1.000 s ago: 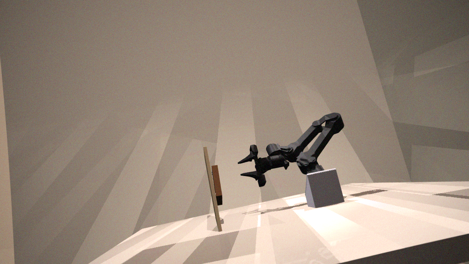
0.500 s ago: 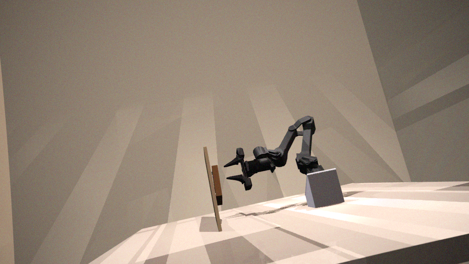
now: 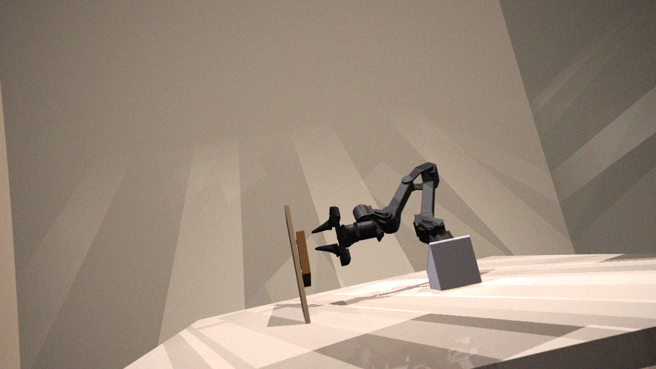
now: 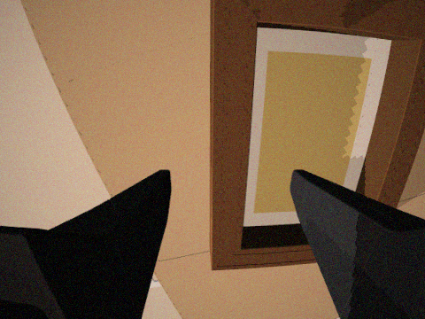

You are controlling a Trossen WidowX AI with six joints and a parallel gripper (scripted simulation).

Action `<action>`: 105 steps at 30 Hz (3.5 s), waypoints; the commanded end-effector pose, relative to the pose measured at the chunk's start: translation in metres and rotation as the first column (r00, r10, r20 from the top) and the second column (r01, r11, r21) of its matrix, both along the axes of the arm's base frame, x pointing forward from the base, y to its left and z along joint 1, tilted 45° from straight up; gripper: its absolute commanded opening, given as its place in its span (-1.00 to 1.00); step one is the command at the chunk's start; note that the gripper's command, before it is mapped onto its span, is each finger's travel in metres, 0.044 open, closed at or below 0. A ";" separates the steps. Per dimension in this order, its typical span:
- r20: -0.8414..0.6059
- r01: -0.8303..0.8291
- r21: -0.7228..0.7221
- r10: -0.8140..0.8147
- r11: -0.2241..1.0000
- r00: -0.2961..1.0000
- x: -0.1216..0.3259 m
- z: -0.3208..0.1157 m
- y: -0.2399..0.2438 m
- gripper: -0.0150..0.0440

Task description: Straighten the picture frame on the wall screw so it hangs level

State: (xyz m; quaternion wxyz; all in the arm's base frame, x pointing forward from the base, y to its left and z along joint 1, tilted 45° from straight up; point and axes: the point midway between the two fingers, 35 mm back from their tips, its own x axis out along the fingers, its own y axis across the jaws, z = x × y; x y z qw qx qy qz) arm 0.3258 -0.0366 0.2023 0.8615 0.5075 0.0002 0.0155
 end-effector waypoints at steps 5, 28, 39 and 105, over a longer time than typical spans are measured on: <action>0.001 0.005 -0.004 -0.005 1.000 1.000 0.011 0.001 -0.001 0.39; 0.003 0.005 -0.004 -0.005 1.000 1.000 0.038 0.001 0.000 0.39; 0.003 0.005 -0.004 -0.005 1.000 1.000 0.038 0.001 0.000 0.39; 0.003 0.005 -0.004 -0.005 1.000 1.000 0.038 0.007 0.004 -0.49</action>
